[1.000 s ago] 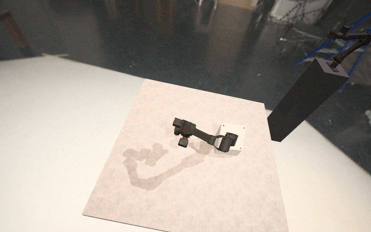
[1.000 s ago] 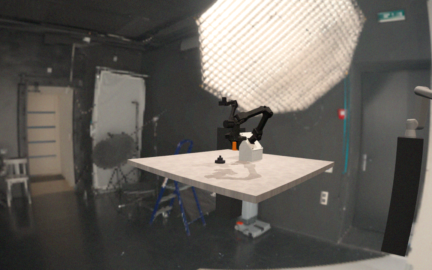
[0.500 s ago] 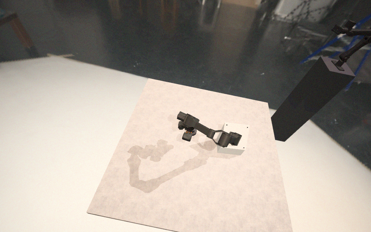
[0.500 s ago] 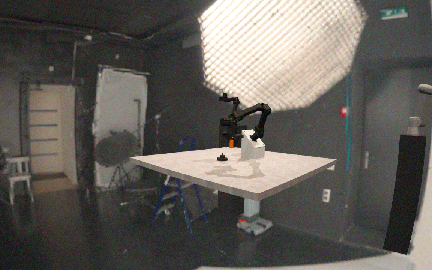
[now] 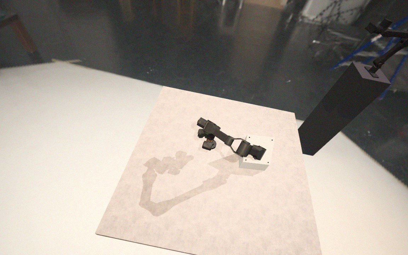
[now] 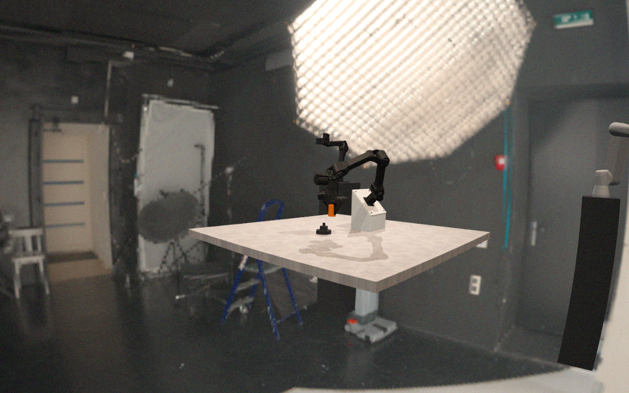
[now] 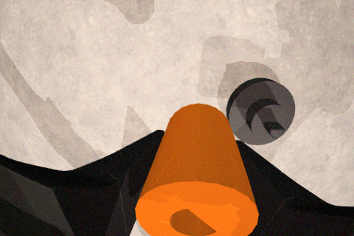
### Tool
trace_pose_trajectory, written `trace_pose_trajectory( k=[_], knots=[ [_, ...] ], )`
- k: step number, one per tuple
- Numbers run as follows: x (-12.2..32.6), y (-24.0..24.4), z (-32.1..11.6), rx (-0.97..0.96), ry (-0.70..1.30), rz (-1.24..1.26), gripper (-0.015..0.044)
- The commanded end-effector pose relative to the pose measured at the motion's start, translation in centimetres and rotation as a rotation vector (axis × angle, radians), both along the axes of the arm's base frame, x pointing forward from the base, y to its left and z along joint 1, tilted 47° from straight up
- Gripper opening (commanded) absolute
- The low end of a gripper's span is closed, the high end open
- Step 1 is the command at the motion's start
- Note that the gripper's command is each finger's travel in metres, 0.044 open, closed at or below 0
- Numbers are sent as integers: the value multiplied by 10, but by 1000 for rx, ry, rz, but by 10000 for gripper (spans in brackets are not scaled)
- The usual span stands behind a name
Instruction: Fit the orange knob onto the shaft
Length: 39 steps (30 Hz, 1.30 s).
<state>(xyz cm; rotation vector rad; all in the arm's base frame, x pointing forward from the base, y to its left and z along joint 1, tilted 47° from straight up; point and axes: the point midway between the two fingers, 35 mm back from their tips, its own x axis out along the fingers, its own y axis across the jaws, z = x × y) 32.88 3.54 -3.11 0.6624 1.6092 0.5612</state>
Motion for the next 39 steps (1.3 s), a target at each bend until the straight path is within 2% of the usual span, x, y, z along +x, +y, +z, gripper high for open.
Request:
trace_pose_trajectory(
  k=[1,25,39],
  knots=[
    [-3,-7,-11,-5,-4,8,0],
    [-26,-43,-72,23,-14,21,0],
    [-29,-25,-90,25,-13,21,0]
  ],
)
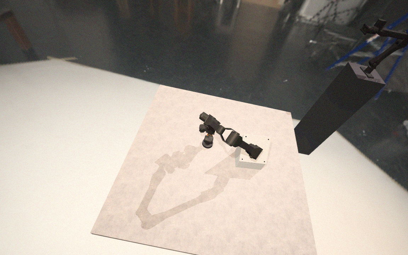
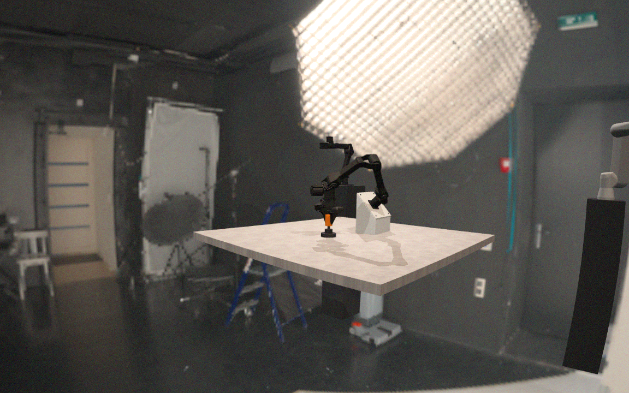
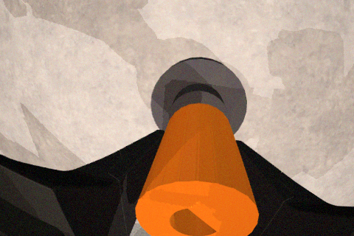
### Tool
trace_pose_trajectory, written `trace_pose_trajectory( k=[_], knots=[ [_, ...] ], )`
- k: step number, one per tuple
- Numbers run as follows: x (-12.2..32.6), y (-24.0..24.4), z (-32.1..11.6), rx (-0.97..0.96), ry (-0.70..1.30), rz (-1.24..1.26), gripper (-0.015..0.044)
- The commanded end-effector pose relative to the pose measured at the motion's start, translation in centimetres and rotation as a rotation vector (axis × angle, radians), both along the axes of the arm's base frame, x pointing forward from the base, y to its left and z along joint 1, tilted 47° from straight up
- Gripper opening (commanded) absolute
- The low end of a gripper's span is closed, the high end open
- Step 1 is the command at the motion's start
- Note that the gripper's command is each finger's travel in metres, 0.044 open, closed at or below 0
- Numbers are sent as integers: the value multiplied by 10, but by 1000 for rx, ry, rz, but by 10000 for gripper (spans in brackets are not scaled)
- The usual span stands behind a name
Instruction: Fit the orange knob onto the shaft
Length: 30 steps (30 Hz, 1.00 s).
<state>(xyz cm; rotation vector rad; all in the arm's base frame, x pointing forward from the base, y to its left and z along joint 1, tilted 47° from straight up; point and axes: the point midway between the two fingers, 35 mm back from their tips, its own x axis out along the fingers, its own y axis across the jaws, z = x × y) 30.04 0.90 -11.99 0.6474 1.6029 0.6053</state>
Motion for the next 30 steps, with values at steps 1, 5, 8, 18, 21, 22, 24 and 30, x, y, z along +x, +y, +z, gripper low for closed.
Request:
trace_pose_trajectory(
  k=[1,5,8,18,21,22,24,30],
  knots=[
    [0,1,-1,4,0,-7,0],
    [1,0,1,5,-4,-4,0],
    [0,1,0,5,-3,-4,0],
    [0,2,-1,5,-3,-4,0],
    [-1,2,-1,5,-3,-4,0],
    [-1,2,-1,5,-3,-4,0],
    [-1,2,-1,5,-3,-4,0],
    [-1,2,-2,5,-3,-4,0]
  ],
)
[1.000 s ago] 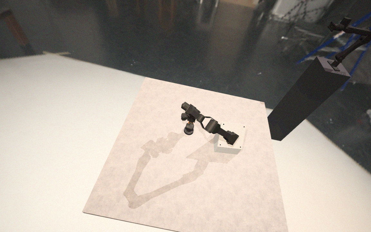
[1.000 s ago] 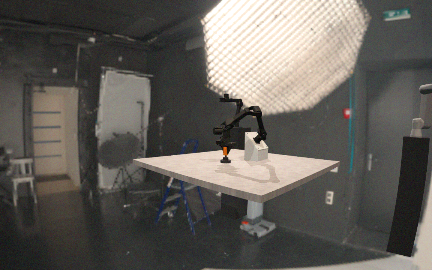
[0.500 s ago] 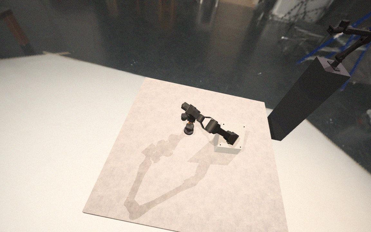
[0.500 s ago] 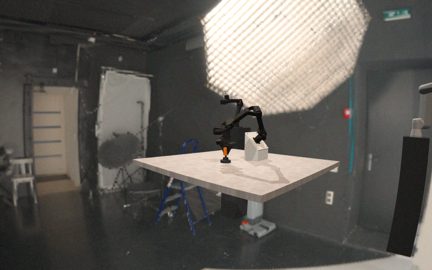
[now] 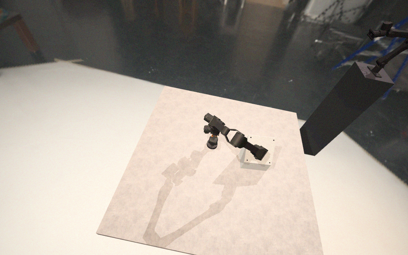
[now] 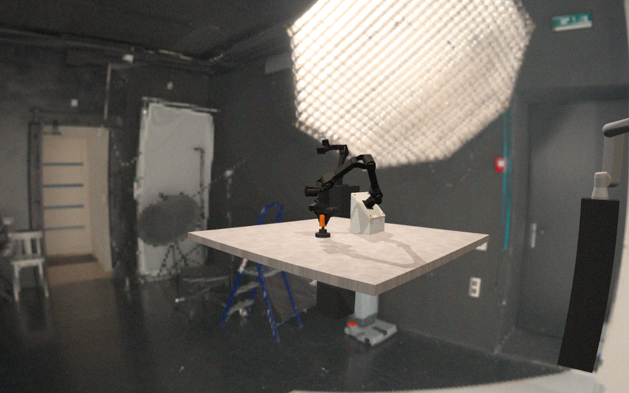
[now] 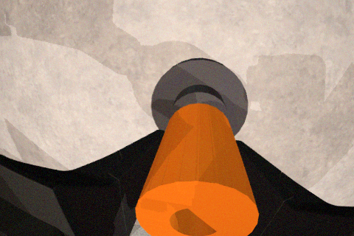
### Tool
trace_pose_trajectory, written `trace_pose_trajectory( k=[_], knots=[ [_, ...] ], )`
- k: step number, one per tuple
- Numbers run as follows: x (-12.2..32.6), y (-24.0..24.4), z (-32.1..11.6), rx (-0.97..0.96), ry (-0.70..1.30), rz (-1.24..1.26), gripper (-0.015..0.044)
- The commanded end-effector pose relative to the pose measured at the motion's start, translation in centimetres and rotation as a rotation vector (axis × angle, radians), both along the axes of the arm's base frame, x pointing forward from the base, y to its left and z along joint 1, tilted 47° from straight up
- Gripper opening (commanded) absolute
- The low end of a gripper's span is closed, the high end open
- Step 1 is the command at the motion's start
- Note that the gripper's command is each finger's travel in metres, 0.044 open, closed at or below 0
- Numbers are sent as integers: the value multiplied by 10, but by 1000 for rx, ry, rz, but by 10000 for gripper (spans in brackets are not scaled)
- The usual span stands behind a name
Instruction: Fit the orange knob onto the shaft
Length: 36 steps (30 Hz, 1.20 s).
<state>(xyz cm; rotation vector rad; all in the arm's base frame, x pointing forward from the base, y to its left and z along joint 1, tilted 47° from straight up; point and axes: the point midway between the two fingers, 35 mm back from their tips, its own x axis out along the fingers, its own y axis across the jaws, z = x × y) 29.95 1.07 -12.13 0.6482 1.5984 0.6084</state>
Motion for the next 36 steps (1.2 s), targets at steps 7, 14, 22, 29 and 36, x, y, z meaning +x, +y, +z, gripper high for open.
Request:
trace_pose_trajectory(
  k=[7,14,22,29,36],
  knots=[
    [0,-3,2,2,1,-4,0],
    [2,-3,3,10,-61,56,0],
    [2,-2,0,22,-148,142,0],
    [0,0,-1,22,-148,142,0],
    [-1,0,0,22,-148,142,0]
  ],
)
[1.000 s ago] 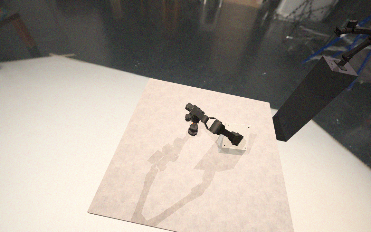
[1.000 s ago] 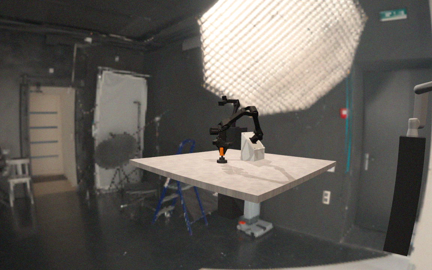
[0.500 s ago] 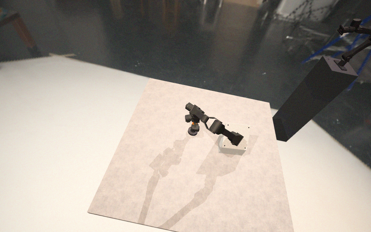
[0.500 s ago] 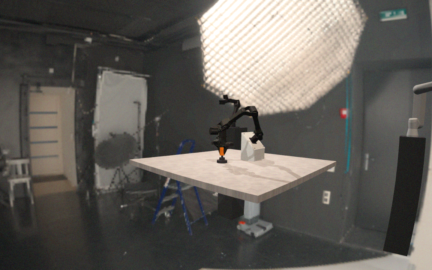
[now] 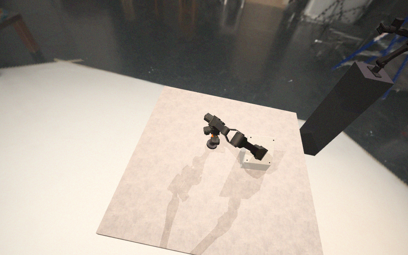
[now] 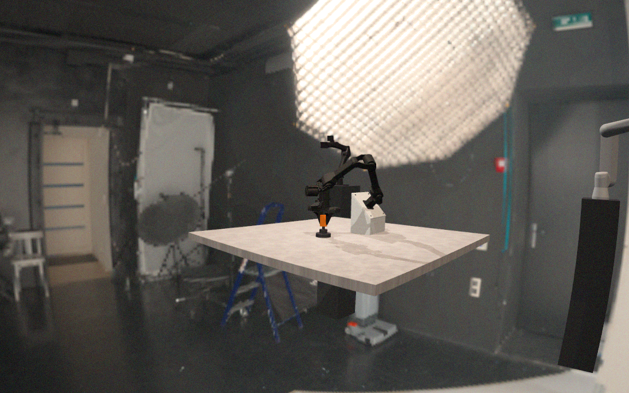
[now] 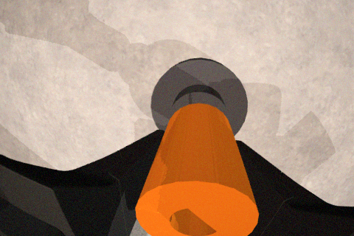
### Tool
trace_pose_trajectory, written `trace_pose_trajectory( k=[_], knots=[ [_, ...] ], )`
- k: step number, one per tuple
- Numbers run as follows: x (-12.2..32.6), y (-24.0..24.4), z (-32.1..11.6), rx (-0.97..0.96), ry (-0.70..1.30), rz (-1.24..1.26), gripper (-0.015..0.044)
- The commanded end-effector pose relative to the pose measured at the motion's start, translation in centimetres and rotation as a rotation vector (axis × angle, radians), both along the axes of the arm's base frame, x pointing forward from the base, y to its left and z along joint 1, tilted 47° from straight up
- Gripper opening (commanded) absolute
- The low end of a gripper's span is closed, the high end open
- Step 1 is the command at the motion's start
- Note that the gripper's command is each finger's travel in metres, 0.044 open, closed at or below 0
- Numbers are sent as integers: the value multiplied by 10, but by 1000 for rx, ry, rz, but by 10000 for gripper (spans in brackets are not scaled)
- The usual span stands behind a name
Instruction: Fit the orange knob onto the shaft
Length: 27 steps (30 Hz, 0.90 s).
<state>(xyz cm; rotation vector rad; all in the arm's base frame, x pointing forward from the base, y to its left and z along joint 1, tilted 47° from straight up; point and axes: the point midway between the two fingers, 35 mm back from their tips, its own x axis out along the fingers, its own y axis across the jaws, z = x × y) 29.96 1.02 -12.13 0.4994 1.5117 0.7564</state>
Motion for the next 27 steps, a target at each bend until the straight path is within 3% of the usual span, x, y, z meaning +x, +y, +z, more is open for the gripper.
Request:
trace_pose_trajectory(
  k=[1,19,27],
  knots=[
    [-1,1,0,3,-4,4,0],
    [1,-3,3,3,-4,4,0],
    [4,-2,1,23,-153,150,0]
  ],
)
